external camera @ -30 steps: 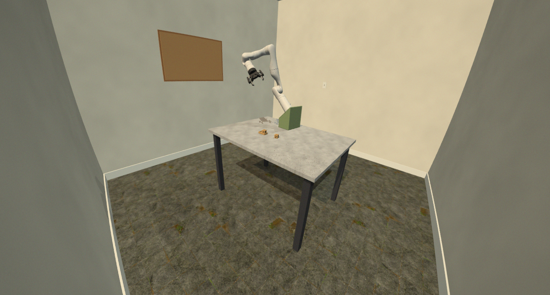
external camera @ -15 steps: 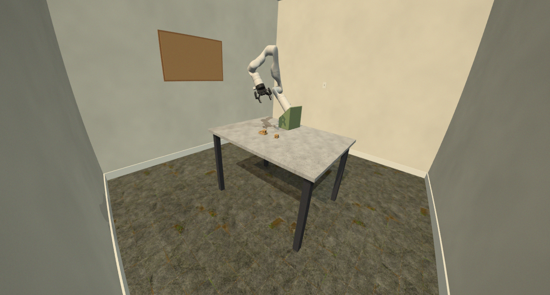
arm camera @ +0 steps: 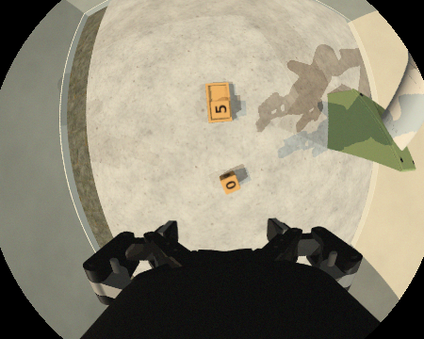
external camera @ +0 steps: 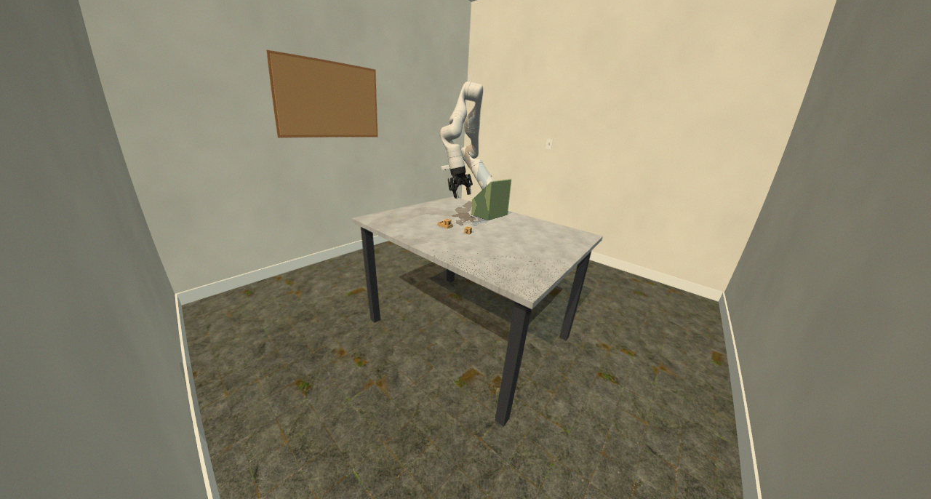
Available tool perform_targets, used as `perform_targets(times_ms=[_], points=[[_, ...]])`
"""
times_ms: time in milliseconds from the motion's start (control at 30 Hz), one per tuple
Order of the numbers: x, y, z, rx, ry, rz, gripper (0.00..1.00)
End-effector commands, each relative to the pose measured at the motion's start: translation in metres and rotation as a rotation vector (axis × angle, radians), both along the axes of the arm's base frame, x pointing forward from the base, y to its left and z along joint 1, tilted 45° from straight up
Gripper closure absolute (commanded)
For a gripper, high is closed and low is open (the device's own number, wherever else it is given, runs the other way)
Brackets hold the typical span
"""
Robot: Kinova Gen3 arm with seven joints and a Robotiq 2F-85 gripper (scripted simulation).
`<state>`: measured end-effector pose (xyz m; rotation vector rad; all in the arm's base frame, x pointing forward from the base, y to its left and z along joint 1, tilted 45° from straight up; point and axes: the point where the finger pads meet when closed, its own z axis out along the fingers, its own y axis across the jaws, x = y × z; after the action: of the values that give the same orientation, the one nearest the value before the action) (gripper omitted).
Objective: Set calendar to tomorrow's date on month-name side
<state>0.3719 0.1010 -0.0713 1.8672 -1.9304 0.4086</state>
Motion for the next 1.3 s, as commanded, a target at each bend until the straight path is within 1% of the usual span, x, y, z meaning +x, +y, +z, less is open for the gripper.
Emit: perform_targets(times_ms=[0,133,200,367,533,700,1167,1200,1267], points=[[-0.014,-0.014,-0.024,-0.066,0.045,0.066,0.00],[-0.022,-0.026,-0.043,-0.119,0.086,0.158,0.00],[-0.022,-0.026,-0.043,-0.119,0.086,0.158,0.00],[-0.028,-0.038,-0.060,-0.171,0.125,0.247,0.00],[-0.032,-0.046,-0.071,-0.206,0.153,0.308,0.00],[-0.035,-0.051,-0.077,-0.228,0.170,0.345,0.00],[-0.036,-0.055,-0.080,-0.241,0.180,0.367,0.00],[-0.036,-0.055,-0.080,-0.241,0.180,0.367,0.52],[-0.036,-0.055,-0.080,-0.241,0.180,0.367,0.52]])
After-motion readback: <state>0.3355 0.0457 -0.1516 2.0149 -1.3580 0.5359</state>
